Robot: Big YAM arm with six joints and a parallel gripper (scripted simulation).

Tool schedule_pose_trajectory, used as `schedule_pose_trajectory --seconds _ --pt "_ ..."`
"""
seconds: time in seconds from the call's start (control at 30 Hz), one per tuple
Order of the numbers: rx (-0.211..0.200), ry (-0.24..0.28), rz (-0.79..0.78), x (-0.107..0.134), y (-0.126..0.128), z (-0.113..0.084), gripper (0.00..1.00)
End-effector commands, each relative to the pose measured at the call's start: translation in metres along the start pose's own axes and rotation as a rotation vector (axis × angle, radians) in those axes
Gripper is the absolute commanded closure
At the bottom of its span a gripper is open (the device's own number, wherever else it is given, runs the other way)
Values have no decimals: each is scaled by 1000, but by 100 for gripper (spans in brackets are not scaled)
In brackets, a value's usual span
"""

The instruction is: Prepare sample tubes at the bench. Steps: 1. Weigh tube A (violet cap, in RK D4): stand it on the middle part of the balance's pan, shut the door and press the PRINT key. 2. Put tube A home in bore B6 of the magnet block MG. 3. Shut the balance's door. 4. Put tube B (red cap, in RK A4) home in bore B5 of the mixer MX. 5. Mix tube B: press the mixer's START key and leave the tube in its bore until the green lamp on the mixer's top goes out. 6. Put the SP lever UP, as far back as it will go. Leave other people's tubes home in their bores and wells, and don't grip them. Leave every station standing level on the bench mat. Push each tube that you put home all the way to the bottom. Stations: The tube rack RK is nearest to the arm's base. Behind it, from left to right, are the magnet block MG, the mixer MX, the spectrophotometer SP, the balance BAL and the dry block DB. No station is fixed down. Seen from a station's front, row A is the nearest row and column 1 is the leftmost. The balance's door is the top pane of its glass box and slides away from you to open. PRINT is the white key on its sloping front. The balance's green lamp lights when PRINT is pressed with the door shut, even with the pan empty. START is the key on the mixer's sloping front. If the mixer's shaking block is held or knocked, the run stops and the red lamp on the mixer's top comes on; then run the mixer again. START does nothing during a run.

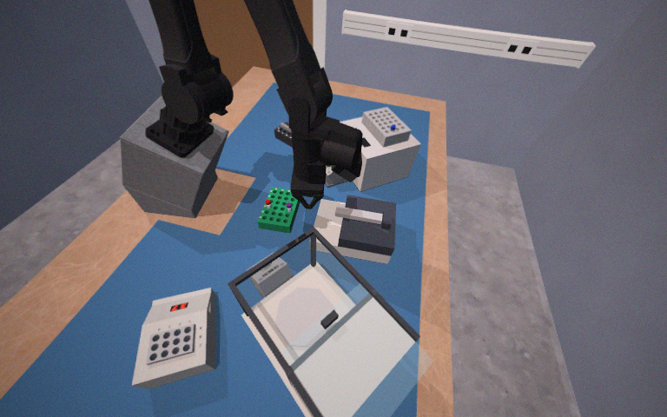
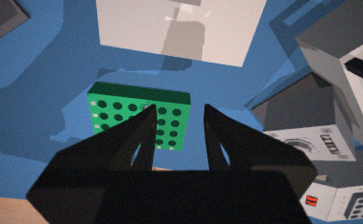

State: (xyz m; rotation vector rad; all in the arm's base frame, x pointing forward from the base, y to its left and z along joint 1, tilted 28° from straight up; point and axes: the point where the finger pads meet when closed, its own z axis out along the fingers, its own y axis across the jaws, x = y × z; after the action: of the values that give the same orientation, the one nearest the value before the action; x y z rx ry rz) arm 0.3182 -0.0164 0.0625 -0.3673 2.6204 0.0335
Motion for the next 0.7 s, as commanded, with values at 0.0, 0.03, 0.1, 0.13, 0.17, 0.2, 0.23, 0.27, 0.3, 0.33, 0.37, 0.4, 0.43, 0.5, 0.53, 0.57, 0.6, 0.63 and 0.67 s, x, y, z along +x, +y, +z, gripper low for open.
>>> schedule_pose_trajectory --seconds 0.0,0.03,0.1,0.13,0.17,0.2,0.23,0.27,0.3,0.33,0.37,0.4,0.43,0.5,0.53,0.57,0.6,0.63,0.67 --pt "11 -30 86 7 16 3 64" --pt "11 -30 86 7 16 3 64" --pt "9 -25 107 13 21 6 64" --pt "9 -25 107 20 26 8 64" --pt "9 -24 108 26 31 10 64" --pt "8 -24 108 33 36 13 64" --pt "7 -19 129 40 41 15 64" --pt "6 -19 129 47 46 17 64" --pt "6 -19 129 48 47 17 64" --pt "6 -17 136 55 50 19 64" --pt "6 -17 136 55 50 19 64" --pt "6 -17 136 55 50 19 64" --pt "6 -16 136 50 49 19 64" --pt "18 -30 153 40 40 17 64" --pt "19 -29 155 40 39 16 64" --pt "18 -29 155 40 39 16 64" --pt "18 -29 155 40 39 16 64" --pt "18 -29 155 40 39 16 64" --pt "15 -21 154 45 41 17 64"
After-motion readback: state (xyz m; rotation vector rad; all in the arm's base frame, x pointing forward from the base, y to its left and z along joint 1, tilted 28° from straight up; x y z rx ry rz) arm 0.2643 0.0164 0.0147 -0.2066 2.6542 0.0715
